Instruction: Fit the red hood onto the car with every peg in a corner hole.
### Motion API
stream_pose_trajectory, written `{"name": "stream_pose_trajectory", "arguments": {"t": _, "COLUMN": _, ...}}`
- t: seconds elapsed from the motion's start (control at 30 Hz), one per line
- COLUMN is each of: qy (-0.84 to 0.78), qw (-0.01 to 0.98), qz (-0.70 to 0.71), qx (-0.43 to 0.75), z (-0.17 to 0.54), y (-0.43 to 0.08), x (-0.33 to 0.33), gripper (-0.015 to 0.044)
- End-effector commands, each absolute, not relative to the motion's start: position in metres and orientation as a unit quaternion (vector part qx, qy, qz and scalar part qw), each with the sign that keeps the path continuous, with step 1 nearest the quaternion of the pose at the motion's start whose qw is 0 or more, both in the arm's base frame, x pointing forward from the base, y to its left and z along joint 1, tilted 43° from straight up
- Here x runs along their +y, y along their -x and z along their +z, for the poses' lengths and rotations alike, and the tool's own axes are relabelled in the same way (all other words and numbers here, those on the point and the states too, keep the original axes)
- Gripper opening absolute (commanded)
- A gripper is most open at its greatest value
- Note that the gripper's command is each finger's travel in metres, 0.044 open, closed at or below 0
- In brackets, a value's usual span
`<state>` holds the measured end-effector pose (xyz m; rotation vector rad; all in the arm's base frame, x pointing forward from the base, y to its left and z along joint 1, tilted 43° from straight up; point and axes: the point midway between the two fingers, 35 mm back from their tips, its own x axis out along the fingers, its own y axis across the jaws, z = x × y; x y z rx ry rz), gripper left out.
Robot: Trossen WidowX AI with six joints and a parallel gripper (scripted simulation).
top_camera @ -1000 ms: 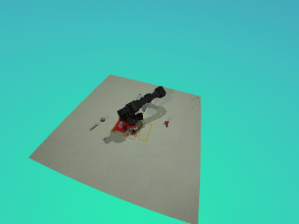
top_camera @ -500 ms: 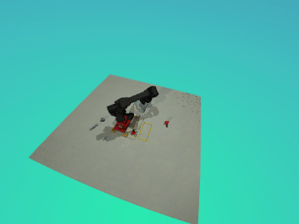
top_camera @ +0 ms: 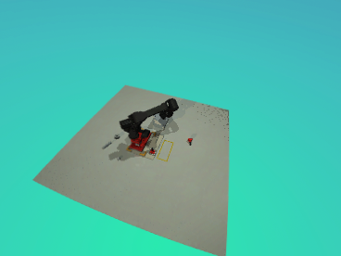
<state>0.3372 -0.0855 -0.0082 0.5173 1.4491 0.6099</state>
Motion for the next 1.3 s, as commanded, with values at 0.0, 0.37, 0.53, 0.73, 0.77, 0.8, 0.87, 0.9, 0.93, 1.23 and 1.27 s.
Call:
{"name": "stream_pose_trajectory", "arguments": {"t": 0.0, "qy": -0.235, "qw": 0.67, "qz": 0.274, "qx": 0.649, "z": -0.026, "y": -0.335, "x": -0.068, "gripper": 0.0}}
{"name": "stream_pose_trajectory", "arguments": {"t": 0.37, "qy": -0.235, "qw": 0.67, "qz": 0.274, "qx": 0.649, "z": -0.037, "y": -0.337, "x": -0.058, "gripper": 0.0}}
{"name": "stream_pose_trajectory", "arguments": {"t": 0.53, "qy": -0.235, "qw": 0.67, "qz": 0.274, "qx": 0.649, "z": -0.037, "y": -0.337, "x": -0.058, "gripper": 0.0}}
{"name": "stream_pose_trajectory", "arguments": {"t": 0.73, "qy": -0.235, "qw": 0.67, "qz": 0.274, "qx": 0.649, "z": -0.037, "y": -0.338, "x": -0.058, "gripper": 0.0}}
{"name": "stream_pose_trajectory", "arguments": {"t": 0.77, "qy": -0.235, "qw": 0.67, "qz": 0.274, "qx": 0.649, "z": -0.037, "y": -0.338, "x": -0.058, "gripper": 0.0}}
{"name": "stream_pose_trajectory", "arguments": {"t": 0.8, "qy": -0.235, "qw": 0.67, "qz": 0.274, "qx": 0.649, "z": -0.037, "y": -0.338, "x": -0.058, "gripper": 0.0}}
{"name": "stream_pose_trajectory", "arguments": {"t": 0.87, "qy": -0.235, "qw": 0.67, "qz": 0.274, "qx": 0.649, "z": -0.037, "y": -0.338, "x": -0.058, "gripper": 0.0}}
{"name": "stream_pose_trajectory", "arguments": {"t": 0.9, "qy": -0.235, "qw": 0.67, "qz": 0.274, "qx": 0.649, "z": -0.037, "y": -0.338, "x": -0.058, "gripper": 0.0}}
{"name": "stream_pose_trajectory", "arguments": {"t": 0.93, "qy": -0.235, "qw": 0.67, "qz": 0.274, "qx": 0.649, "z": -0.037, "y": -0.338, "x": -0.058, "gripper": 0.0}}
{"name": "stream_pose_trajectory", "arguments": {"t": 1.23, "qy": -0.235, "qw": 0.67, "qz": 0.274, "qx": 0.649, "z": -0.038, "y": -0.338, "x": -0.057, "gripper": 0.0}}
{"name": "stream_pose_trajectory", "arguments": {"t": 1.27, "qy": -0.235, "qw": 0.67, "qz": 0.274, "qx": 0.649, "z": -0.038, "y": -0.338, "x": -0.057, "gripper": 0.0}}
